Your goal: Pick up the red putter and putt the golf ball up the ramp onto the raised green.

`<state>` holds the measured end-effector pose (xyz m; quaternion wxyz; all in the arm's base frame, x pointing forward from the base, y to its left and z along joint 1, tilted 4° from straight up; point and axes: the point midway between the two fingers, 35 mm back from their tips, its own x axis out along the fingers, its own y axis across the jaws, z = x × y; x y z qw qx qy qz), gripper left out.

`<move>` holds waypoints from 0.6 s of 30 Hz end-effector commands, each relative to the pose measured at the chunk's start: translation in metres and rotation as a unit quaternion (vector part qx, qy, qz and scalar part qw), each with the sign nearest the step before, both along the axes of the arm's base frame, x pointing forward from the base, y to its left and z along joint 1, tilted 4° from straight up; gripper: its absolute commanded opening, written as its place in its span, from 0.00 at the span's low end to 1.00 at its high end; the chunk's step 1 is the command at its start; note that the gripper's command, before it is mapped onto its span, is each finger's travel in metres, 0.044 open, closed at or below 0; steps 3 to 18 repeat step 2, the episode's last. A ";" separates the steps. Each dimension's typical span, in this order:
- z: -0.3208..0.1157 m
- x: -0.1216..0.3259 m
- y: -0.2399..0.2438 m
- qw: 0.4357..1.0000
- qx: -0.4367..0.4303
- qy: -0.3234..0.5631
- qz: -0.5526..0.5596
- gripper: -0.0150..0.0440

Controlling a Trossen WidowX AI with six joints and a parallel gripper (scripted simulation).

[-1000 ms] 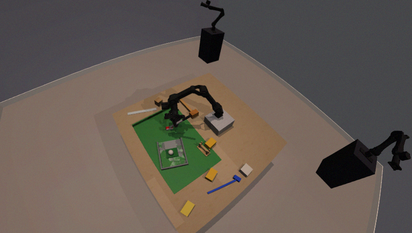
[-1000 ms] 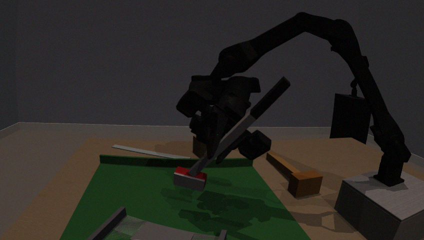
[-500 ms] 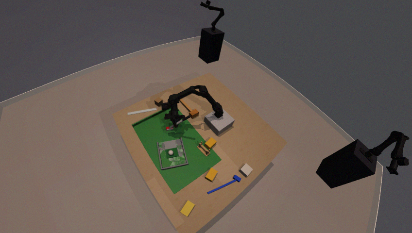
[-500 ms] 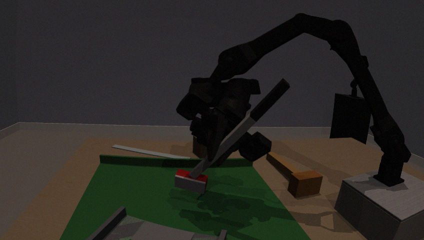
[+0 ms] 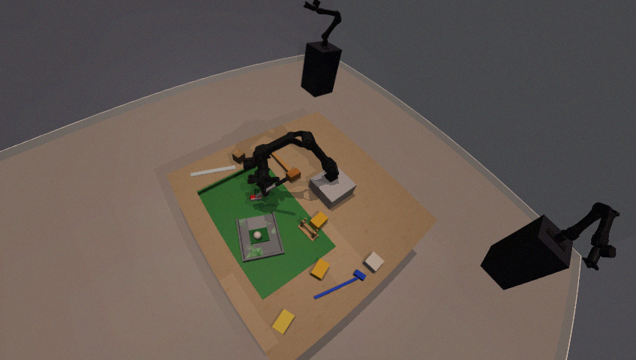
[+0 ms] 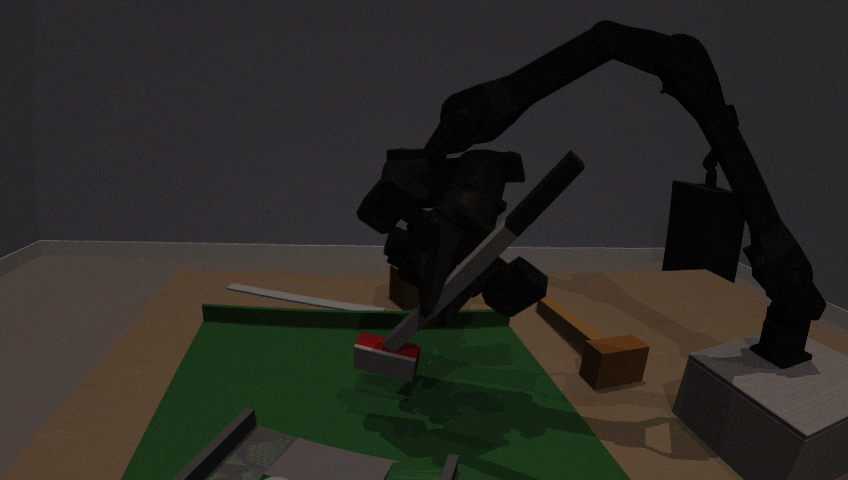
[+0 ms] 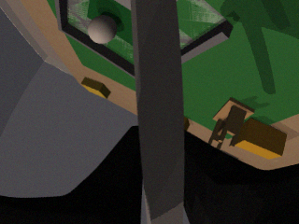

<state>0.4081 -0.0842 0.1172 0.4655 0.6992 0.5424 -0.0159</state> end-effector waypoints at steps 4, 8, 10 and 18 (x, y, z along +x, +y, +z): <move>0.000 0.000 0.000 1.000 -0.001 -0.001 0.000 0.25; 0.000 0.000 0.000 1.000 -0.001 -0.001 0.000 0.25; 0.000 0.000 0.000 1.000 -0.001 -0.001 0.000 0.25; 0.000 0.000 0.000 1.000 -0.001 -0.001 0.000 0.25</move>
